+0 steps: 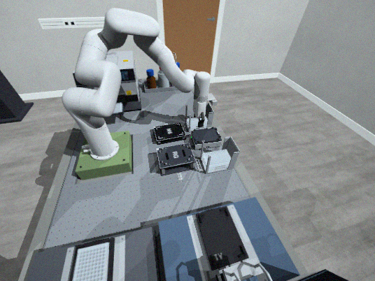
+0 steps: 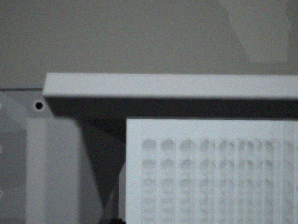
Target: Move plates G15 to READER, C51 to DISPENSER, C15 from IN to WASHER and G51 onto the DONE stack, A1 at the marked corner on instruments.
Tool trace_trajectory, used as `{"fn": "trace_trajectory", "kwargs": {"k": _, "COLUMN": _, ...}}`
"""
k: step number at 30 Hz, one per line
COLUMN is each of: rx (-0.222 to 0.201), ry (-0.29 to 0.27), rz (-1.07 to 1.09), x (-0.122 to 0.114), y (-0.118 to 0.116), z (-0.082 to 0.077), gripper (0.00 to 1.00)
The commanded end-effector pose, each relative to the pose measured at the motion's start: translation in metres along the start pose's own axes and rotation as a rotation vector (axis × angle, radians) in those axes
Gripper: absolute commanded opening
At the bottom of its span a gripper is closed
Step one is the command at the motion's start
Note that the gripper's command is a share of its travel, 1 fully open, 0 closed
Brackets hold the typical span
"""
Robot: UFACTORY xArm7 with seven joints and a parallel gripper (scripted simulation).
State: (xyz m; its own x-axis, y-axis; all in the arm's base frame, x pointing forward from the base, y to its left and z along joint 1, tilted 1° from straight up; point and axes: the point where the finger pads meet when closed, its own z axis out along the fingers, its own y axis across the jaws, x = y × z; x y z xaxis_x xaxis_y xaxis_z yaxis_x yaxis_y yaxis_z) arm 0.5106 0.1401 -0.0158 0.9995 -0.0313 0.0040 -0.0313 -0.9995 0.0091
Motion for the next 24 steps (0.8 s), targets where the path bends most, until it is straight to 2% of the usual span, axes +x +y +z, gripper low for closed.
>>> {"fn": "trace_trajectory", "kwargs": {"k": 1, "rx": 0.001, "ry": 0.004, "rz": 0.0, "x": 0.0016, "y": -0.0001, "z": -0.0012, "gripper": 1.0}}
{"fn": "trace_trajectory", "kwargs": {"k": 14, "rx": 0.001, "ry": 0.004, "rz": 0.0, "x": 0.0017, "y": -0.0001, "z": -0.0013, "gripper": 1.0}}
{"fn": "trace_trajectory", "kwargs": {"k": 15, "rx": 0.001, "ry": 0.004, "rz": 0.0, "x": 0.0017, "y": -0.0001, "z": -0.0013, "gripper": 0.0}}
{"fn": "trace_trajectory", "kwargs": {"k": 24, "rx": 0.001, "ry": 0.004, "rz": 0.0, "x": 0.0016, "y": -0.0001, "z": -0.0013, "gripper": 0.0}}
